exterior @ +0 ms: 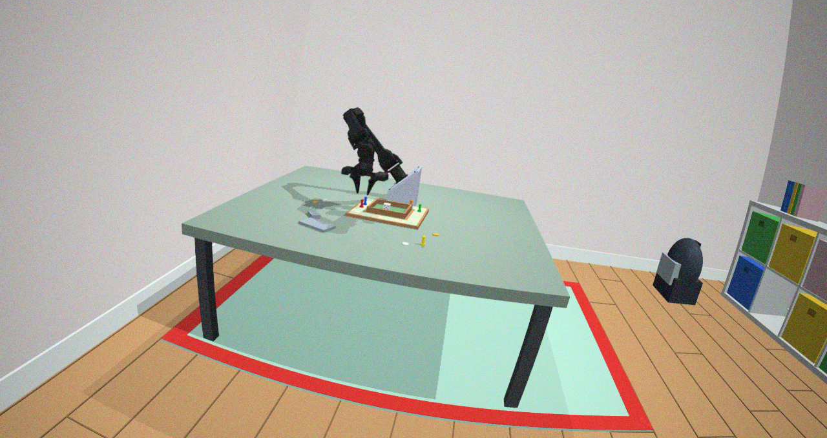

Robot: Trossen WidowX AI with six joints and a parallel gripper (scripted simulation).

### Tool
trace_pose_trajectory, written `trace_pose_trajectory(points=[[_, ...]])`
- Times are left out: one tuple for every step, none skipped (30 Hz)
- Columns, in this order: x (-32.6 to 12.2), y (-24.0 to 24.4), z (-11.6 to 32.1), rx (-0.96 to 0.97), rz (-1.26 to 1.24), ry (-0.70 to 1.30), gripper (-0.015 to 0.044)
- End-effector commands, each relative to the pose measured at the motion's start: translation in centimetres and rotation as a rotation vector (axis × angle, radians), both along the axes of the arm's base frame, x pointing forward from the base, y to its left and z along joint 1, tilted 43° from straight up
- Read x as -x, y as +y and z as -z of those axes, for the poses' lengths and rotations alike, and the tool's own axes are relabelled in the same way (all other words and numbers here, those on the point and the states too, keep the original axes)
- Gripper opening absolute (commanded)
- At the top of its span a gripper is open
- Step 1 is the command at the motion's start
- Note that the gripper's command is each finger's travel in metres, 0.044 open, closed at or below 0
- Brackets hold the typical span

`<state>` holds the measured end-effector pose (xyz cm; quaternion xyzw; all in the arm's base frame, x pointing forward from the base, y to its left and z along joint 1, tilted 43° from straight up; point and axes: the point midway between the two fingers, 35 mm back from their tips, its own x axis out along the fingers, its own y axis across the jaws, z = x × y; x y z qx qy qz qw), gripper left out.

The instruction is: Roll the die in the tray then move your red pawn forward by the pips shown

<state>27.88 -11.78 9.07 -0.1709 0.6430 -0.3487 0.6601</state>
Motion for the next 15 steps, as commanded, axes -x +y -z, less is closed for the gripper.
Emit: trace_pose_trajectory(points=[[0.3,-0.4,0.5,0.004,-0.003,0.011,0.0200],[0.3,-0.5,0.6,0.003,-0.003,0.011,0.0200],[0.3,-0.6,0.8,0.003,-0.002,0.011,0.0200],[0.3,-0.7,0.9,0.003,-0.002,0.011,0.0200],[0.3,-0.8,1.0,0.003,-0.002,0.011,0.0200],[0.3,-0.9,1.1,0.003,-0.002,0.011,0.0200],[0.3,-1.0,1.2,0.002,-0.002,0.011,0.0200],[0.3,-1.1,1.4,0.002,-0.002,0.011,0.0200],[0.3,-1.2,1.5,0.002,-0.002,0.011,0.0200],[0.3,-1.3,1.6,0.002,-0.002,0.011,0.0200],[0.3,-1.4,1.7,0.002,-0.002,0.011,0.0200],[0.3,-1.5,1.8,0.002,-0.002,0.011,0.0200],[0.3,-1.6,1.9,0.003,-0.002,0.011,0.0200],[0.4,-1.7,2.0,0.003,-0.002,0.011,0.0200],[0.4,-1.9,2.2,0.003,-0.002,0.011,0.0200]])
